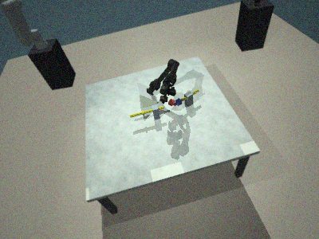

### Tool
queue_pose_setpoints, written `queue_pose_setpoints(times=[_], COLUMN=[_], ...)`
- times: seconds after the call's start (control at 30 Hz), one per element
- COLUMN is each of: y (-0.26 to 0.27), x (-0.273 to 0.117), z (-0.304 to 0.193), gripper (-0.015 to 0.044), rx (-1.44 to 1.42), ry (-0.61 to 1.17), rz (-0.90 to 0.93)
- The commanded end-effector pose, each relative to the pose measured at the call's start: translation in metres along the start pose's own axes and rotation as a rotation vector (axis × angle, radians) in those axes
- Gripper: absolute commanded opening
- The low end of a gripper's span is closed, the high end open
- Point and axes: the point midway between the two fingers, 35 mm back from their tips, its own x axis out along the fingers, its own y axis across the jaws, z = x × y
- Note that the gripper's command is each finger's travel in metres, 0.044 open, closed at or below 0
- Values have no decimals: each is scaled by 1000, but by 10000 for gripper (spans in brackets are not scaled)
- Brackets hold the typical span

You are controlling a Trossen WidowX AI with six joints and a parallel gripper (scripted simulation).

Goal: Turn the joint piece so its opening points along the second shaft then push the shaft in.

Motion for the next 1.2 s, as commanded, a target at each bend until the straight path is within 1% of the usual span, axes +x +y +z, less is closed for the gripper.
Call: queue_pose_setpoints(times=[0.0,0.23,0.33,0.63,1.17], y=[2,3,2,3,3], x=[13,34,32,24,46], z=[2,7,13,55,56], gripper=[440,440,440,440,440], rx=[2,1,1,0,0], ry=[2,1,1,-1,-2], rz=[11,11,11,10,10])
